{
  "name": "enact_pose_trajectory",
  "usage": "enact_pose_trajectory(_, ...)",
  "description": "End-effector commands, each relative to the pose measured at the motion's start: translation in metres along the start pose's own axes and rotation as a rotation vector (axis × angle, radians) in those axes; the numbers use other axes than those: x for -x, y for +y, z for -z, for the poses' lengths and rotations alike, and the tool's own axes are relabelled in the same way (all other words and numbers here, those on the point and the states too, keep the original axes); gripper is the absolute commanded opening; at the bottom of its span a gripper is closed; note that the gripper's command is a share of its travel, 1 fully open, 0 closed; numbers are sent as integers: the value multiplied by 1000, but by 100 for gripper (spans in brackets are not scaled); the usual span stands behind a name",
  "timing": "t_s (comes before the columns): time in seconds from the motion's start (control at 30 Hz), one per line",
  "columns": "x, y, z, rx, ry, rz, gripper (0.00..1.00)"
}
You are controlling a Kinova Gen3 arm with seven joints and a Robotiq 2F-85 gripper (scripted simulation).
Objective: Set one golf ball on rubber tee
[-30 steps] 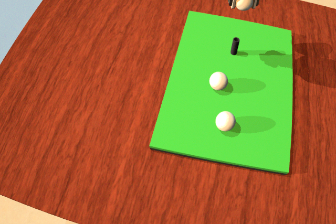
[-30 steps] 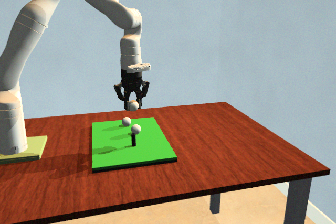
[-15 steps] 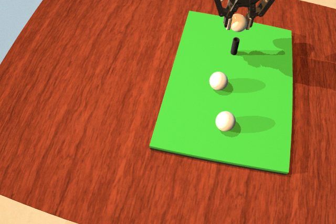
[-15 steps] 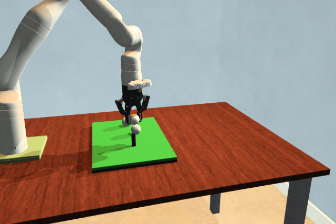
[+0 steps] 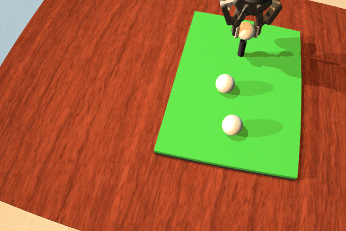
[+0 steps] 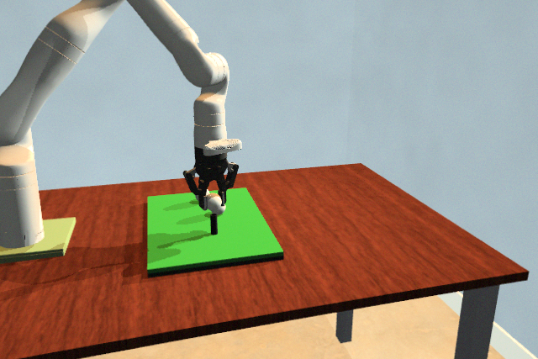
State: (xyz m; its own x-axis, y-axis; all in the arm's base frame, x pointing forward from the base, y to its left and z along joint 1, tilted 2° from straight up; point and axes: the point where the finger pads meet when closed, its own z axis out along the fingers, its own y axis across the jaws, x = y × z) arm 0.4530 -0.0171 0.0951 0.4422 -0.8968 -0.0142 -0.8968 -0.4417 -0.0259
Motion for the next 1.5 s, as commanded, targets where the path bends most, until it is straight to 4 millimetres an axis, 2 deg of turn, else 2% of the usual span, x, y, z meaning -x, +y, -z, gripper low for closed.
enact_pose_trajectory(0.0, -1, 0, -4, 2, 0, -1, 0)
enact_pose_trajectory(0.27, -1, 0, -14, 1, 0, -1, 0)
enact_pose_trajectory(0.73, -1, -1, -14, 1, 0, -1, 0)
enact_pose_trajectory(0.77, -1, -1, -14, 1, 0, -1, 100)
enact_pose_trajectory(1.47, -1, -1, -14, 1, 0, -1, 100)
